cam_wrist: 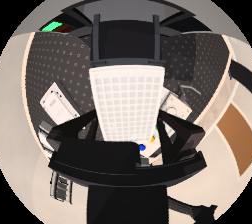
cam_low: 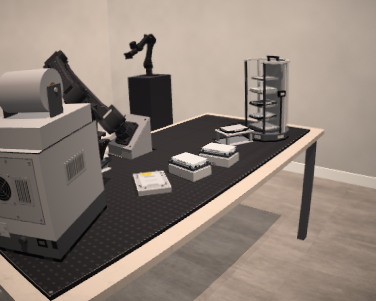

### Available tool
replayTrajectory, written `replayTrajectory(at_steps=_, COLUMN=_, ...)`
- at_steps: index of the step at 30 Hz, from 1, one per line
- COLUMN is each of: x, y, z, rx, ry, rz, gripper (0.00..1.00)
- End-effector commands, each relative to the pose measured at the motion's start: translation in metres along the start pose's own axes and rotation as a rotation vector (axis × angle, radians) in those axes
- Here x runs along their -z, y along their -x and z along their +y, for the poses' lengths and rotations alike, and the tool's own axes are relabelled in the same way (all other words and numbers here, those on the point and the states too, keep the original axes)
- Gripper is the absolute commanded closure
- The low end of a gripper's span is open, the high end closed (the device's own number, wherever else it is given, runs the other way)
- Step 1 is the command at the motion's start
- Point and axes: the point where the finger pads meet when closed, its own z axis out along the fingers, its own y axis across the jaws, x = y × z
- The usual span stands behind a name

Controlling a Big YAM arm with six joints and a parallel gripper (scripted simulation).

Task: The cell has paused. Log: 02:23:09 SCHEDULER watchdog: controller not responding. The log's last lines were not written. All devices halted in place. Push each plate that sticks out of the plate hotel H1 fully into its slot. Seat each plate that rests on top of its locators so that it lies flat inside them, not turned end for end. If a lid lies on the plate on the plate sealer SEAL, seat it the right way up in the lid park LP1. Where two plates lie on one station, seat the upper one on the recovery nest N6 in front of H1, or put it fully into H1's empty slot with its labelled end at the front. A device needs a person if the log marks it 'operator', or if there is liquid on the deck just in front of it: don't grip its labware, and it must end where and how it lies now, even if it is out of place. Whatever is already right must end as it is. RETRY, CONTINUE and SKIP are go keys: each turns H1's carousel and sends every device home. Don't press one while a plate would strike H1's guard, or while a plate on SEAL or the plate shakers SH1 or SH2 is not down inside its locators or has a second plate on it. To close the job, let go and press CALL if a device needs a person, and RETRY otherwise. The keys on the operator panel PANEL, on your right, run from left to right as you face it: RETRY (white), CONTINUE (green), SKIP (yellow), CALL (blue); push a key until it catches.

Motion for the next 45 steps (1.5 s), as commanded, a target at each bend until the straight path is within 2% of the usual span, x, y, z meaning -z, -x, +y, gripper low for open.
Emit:
replayTrajectory(at_steps=1, x=-0.0061, y=-0.0002, z=-0.0009, rx=0.001, ry=-0.006, rz=0.005, gripper=0.18)
replayTrajectory(at_steps=45, x=-0.0141, y=-0.0010, z=0.0002, rx=0.003, ry=-0.008, rz=0.008, gripper=0.18)
